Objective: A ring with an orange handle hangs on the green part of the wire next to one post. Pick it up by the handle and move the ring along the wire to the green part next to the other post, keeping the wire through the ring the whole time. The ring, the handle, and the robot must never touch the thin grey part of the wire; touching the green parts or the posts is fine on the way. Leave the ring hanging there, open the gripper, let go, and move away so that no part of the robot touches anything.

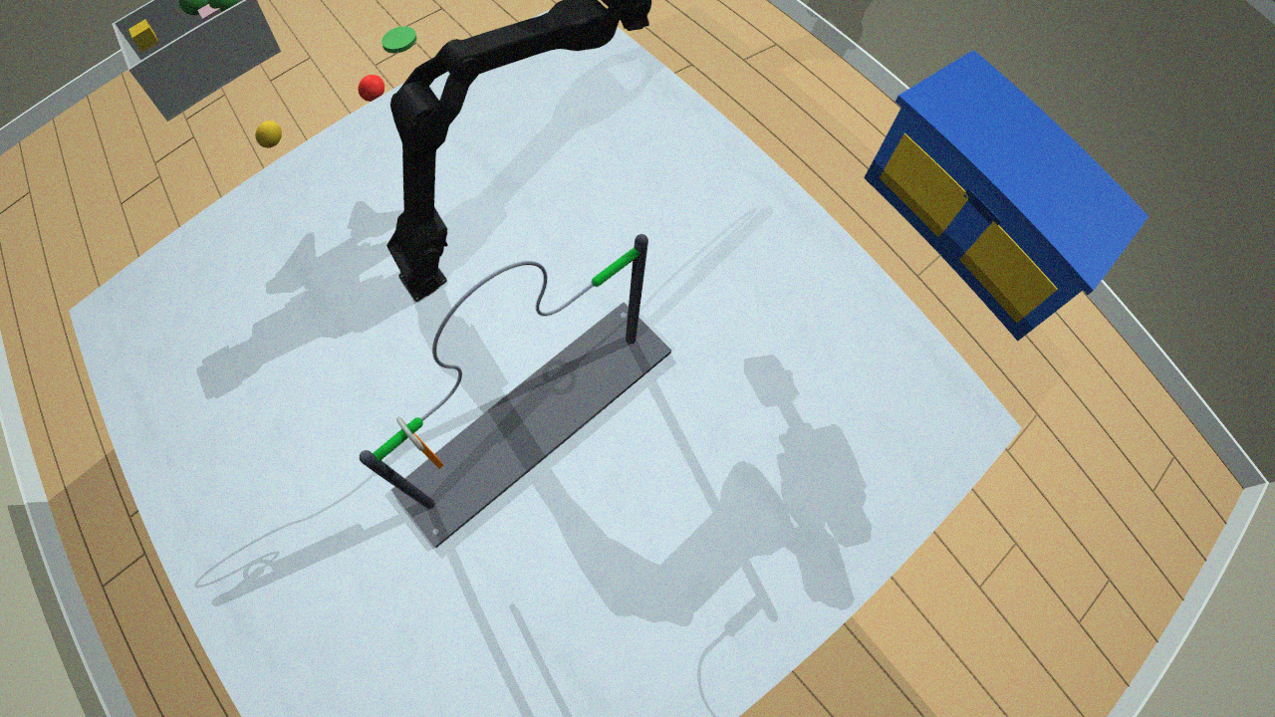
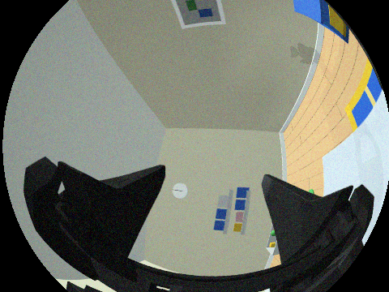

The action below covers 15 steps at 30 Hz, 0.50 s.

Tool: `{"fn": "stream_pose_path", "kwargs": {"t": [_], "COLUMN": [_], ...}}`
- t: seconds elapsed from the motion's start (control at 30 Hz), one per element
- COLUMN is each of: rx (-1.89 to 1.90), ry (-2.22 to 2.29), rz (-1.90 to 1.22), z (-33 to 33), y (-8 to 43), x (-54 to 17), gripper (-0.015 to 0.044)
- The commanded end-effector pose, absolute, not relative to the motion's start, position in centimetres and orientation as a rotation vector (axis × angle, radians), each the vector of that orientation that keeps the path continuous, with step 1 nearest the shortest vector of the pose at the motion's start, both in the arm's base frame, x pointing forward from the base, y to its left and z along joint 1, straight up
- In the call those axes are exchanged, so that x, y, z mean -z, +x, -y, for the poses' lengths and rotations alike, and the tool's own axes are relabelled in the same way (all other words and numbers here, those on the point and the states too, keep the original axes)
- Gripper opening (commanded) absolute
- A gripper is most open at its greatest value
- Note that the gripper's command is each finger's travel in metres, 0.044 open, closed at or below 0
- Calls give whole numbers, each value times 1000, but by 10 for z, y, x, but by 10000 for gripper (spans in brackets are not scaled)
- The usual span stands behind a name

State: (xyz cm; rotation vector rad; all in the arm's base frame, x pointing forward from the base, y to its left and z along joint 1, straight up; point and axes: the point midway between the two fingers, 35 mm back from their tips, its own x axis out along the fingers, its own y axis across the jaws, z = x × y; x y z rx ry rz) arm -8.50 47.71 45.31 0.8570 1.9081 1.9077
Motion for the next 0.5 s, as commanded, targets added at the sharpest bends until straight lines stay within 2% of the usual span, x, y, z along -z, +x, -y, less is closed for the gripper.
{"fn": "stream_pose_path", "kwargs": {"t": [0.0,0.27,0.47], "rx": [-1906,-1798,-1773], "ry": [856,819,825], "rz": [-1910,-1994,-2039], "z": [-477,-478,-461], "y": [-85,-89,-103], "x": [-453,-432,-449], "gripper": [374,164,160]}}
